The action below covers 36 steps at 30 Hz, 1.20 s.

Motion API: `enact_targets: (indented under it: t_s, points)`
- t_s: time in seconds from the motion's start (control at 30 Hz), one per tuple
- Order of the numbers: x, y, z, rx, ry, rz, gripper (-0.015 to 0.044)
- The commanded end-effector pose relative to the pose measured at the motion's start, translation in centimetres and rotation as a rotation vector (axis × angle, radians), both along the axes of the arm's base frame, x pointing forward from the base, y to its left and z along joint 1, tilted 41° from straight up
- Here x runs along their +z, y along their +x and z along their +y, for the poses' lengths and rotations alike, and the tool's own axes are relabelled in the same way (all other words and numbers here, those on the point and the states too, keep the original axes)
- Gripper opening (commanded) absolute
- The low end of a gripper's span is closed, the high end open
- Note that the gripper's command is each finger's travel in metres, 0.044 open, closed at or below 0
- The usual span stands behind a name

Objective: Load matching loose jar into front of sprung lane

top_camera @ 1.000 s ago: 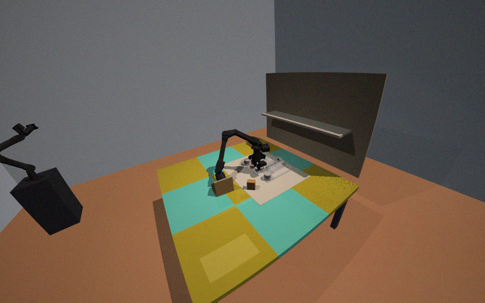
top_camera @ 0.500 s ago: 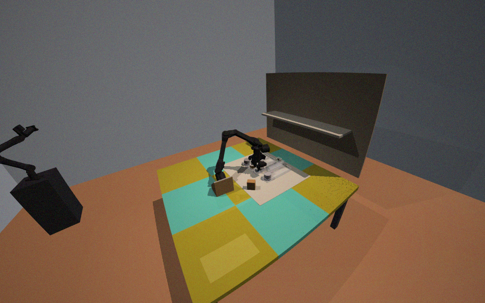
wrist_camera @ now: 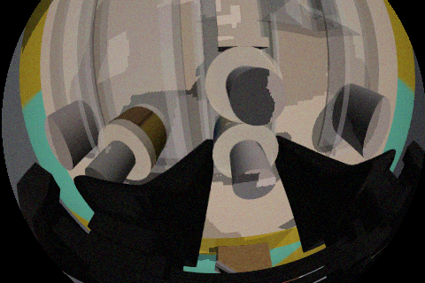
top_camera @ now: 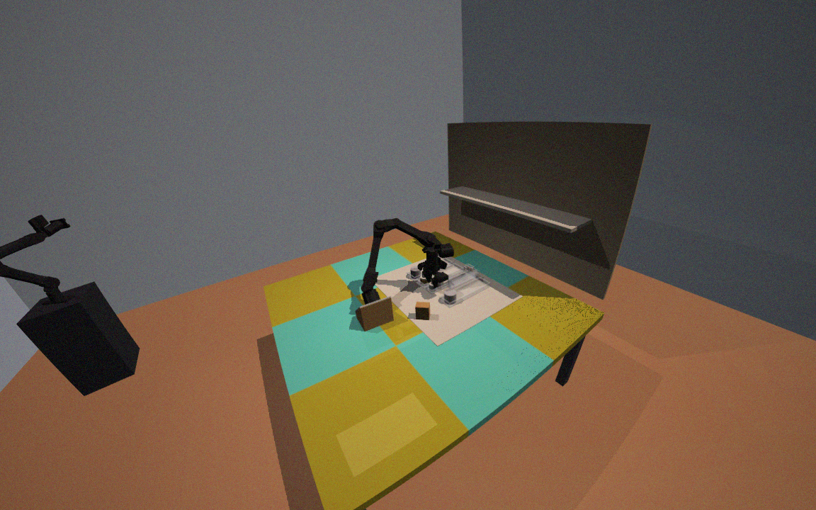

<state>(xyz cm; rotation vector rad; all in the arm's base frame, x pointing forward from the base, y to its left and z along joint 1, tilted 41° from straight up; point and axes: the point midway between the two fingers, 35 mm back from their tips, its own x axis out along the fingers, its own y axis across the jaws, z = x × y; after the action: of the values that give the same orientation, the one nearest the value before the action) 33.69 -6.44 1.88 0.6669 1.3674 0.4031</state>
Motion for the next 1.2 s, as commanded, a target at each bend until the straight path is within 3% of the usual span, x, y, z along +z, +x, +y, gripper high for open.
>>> enact_targets:
  t_s: [0.0,1.17]
  points:
    - [0.02,0.36,0.11,-0.003,0.004,-0.016,0.0]
    - [-0.03,-0.22,0.23,-0.003,0.004,-0.015,0.0]
